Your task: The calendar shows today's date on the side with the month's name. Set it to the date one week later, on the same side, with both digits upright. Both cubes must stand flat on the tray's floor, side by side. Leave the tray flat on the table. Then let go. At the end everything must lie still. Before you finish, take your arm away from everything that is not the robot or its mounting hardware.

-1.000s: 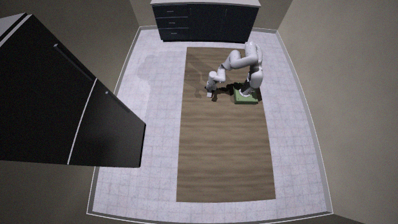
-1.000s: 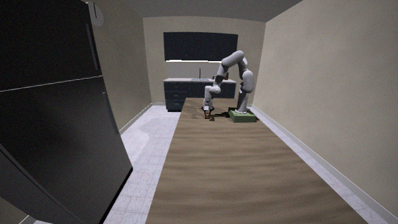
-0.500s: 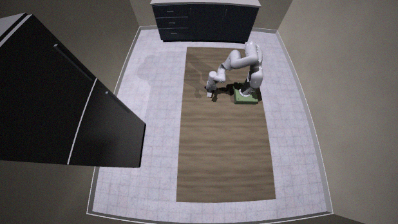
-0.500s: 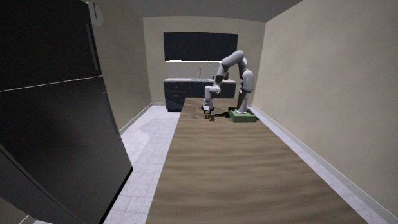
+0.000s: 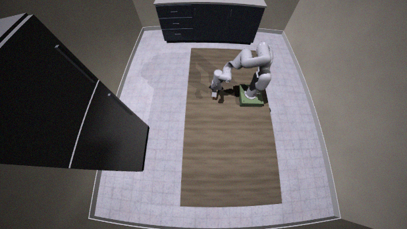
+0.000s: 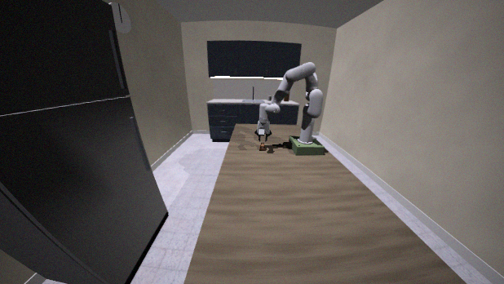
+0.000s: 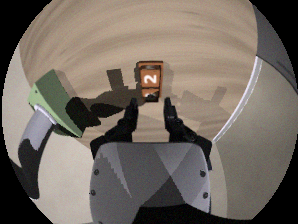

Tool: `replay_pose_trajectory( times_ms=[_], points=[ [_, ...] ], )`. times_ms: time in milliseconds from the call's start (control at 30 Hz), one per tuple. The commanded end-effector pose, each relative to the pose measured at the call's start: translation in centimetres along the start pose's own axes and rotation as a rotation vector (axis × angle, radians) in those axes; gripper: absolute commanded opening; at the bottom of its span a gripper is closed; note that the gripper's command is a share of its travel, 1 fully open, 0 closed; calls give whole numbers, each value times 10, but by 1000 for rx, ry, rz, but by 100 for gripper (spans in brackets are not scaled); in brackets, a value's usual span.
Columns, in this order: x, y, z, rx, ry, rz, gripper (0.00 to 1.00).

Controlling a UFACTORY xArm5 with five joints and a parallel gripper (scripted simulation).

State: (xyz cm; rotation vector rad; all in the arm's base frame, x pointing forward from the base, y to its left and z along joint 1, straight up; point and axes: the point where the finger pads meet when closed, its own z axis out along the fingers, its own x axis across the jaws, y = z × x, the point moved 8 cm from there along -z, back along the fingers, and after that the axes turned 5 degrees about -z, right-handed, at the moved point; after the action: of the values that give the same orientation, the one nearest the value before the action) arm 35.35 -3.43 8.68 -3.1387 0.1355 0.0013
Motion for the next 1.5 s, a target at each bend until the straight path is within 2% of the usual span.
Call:
replay_pose_trajectory(
  times_ms=[0,233,400,433,1233,1467],
  points=[
    [0,0,-30,0,1,0,47],
    [0,0,-46,0,1,0,47],
    [0,0,-49,0,1,0,47],
    [0,0,-49,0,1,0,100],
    [0,0,-50,0,1,0,100],
    [0,0,-63,0,1,0,100]
  ],
)
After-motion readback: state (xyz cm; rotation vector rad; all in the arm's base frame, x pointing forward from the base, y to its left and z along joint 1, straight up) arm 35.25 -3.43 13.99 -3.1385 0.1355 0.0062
